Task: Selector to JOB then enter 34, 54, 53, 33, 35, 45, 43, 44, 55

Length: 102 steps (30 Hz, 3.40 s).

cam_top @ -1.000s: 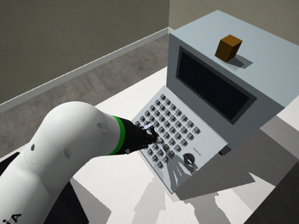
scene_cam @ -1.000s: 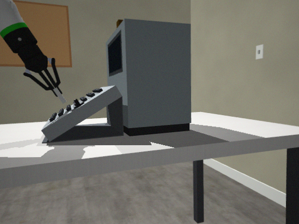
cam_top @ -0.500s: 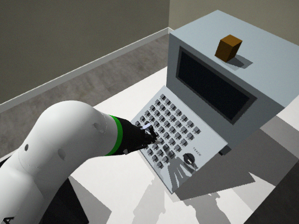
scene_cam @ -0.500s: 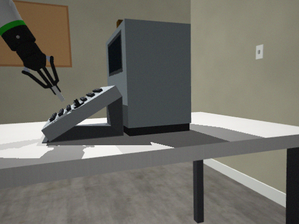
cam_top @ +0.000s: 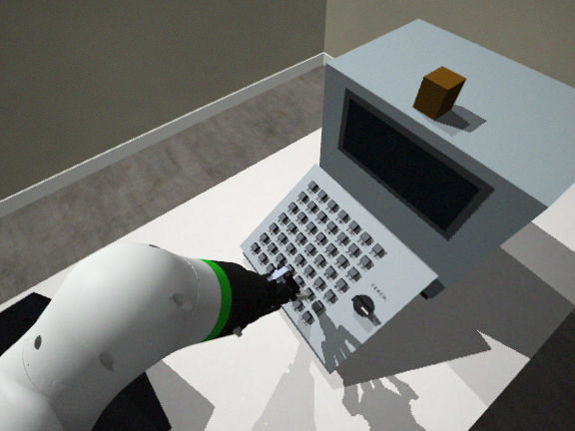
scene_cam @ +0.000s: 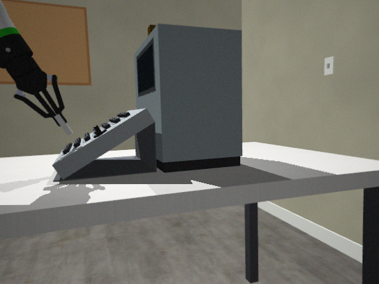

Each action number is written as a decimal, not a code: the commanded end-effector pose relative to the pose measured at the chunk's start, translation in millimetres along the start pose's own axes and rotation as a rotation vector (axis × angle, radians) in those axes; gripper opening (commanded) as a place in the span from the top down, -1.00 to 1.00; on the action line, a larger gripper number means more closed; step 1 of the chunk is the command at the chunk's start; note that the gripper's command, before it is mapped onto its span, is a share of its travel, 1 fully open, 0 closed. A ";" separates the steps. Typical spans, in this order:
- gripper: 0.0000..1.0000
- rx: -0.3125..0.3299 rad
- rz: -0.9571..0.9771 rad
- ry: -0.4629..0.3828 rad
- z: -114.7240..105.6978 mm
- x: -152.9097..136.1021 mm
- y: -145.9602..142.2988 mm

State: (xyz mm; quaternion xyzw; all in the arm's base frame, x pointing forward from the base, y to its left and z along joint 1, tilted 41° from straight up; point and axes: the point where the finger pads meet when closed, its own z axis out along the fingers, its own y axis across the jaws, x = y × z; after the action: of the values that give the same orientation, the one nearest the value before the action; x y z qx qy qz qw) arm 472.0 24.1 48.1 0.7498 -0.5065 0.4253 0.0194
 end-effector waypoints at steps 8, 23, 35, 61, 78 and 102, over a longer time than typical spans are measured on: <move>1.00 0.001 0.002 0.000 4.3 1.7 0.5; 1.00 0.001 0.002 0.000 21.5 1.7 0.4; 1.00 0.001 0.002 0.000 21.6 1.7 0.4; 1.00 0.001 0.002 0.000 26.2 1.7 0.4; 1.00 0.001 0.002 0.000 34.4 1.7 0.4; 1.00 0.001 0.002 0.000 36.1 1.7 0.4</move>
State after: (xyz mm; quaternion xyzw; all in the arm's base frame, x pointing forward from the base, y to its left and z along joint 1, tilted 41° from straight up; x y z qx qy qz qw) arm 494.1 5.8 26.0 0.7493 -0.5069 0.4257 0.0186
